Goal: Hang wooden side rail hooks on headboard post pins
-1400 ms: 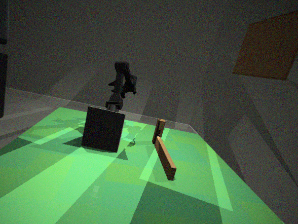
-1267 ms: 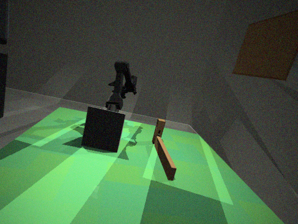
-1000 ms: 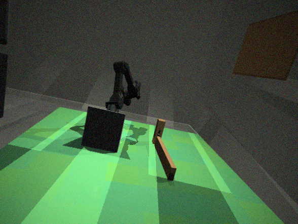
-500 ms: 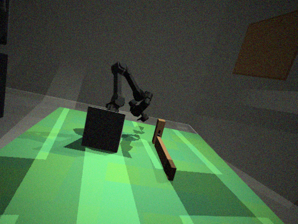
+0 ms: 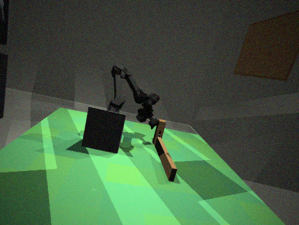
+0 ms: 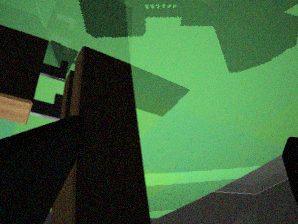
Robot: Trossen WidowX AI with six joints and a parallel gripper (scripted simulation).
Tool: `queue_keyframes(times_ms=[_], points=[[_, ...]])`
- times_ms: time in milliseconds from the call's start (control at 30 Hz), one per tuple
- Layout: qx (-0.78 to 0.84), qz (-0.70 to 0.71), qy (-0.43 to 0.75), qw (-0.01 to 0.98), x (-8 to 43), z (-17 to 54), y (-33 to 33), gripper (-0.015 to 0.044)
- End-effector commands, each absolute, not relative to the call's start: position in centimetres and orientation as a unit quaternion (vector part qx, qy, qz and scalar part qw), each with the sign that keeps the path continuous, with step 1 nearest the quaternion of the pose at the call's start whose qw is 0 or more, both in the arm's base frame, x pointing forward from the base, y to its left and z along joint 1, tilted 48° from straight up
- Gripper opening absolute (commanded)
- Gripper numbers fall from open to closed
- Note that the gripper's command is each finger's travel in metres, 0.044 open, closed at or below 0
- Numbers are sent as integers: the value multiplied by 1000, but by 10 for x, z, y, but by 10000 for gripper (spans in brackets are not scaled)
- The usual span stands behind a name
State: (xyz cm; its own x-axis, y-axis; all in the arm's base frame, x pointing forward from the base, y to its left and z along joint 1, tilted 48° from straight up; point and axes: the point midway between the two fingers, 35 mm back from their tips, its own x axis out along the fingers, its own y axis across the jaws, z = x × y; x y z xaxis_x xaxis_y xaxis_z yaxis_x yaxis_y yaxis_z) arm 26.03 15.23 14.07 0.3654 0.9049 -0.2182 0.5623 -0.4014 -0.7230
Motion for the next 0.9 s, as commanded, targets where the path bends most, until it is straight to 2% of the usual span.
queue_keyframes(times_ms=[0, 700, 867], points=[[-808, 302, -421, 280, 262, 116, 121, 440], [-815, 300, -410, 280, 262, 111, 114, 440], [-828, 293, -367, 305, 285, 115, 93, 440]])
